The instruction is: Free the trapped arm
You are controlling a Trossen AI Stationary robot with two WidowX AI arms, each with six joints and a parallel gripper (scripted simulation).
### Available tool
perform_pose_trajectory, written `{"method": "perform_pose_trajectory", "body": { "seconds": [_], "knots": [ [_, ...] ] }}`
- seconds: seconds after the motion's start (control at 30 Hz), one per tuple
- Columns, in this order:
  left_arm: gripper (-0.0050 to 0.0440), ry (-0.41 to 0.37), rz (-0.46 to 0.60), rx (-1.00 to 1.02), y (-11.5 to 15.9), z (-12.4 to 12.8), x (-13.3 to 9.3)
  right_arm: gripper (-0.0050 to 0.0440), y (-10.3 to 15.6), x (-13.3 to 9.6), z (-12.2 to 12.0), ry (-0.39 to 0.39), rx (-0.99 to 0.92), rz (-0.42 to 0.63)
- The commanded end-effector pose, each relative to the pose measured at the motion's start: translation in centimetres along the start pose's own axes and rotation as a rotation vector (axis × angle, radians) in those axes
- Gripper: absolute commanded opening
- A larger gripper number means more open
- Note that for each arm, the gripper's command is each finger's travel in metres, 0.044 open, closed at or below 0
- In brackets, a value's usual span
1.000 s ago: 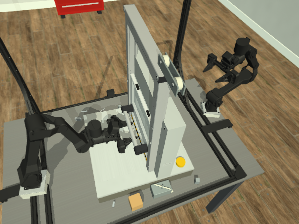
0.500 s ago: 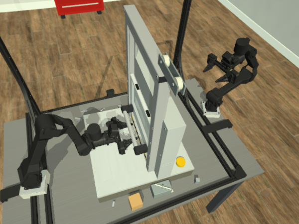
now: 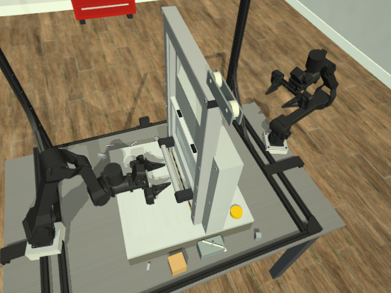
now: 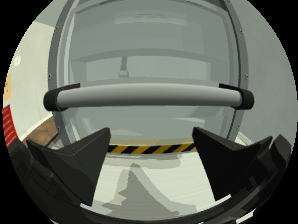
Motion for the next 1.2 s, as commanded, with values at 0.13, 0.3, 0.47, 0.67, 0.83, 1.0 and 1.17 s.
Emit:
{"method": "perform_pose_trajectory", "body": {
  "seconds": [0.13, 0.3, 0.47, 0.67, 0.83, 1.0, 1.17],
  "knots": [
    [0.0400, 0.004, 0.000, -0.002, 0.0, -0.1, 0.0, 0.0400, -0.4, -6.1, 0.0, 0.009, 0.014, 0.037],
    [0.0400, 0.004, 0.000, -0.002, 0.0, -0.1, 0.0, 0.0400, -0.4, -6.8, -0.1, 0.011, 0.015, 0.041],
    [0.0400, 0.004, 0.000, -0.002, 0.0, -0.1, 0.0, 0.0400, -0.4, -6.8, -0.1, 0.011, 0.015, 0.041],
    [0.0400, 0.004, 0.000, -0.002, 0.0, -0.1, 0.0, 0.0400, -0.4, -6.8, -0.1, 0.011, 0.015, 0.041],
    [0.0400, 0.004, 0.000, -0.002, 0.0, -0.1, 0.0, 0.0400, -0.4, -6.8, -0.1, 0.011, 0.015, 0.041],
    [0.0400, 0.004, 0.000, -0.002, 0.0, -0.1, 0.0, 0.0400, -0.4, -6.8, -0.1, 0.011, 0.015, 0.041],
    [0.0400, 0.004, 0.000, -0.002, 0.0, -0.1, 0.0, 0.0400, -0.4, -6.8, -0.1, 0.011, 0.015, 0.041]
  ]
}}
Point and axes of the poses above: on each arm, the point midway between the two fingers, 35 mm back from their tips, its own x axis out along the fingers, its own z axis across the jaws, y = z × x, the point moved 5 cm from there along -x, back along the fingers, and after that the axes turned 10 degrees about x, right-handed, at the moved point
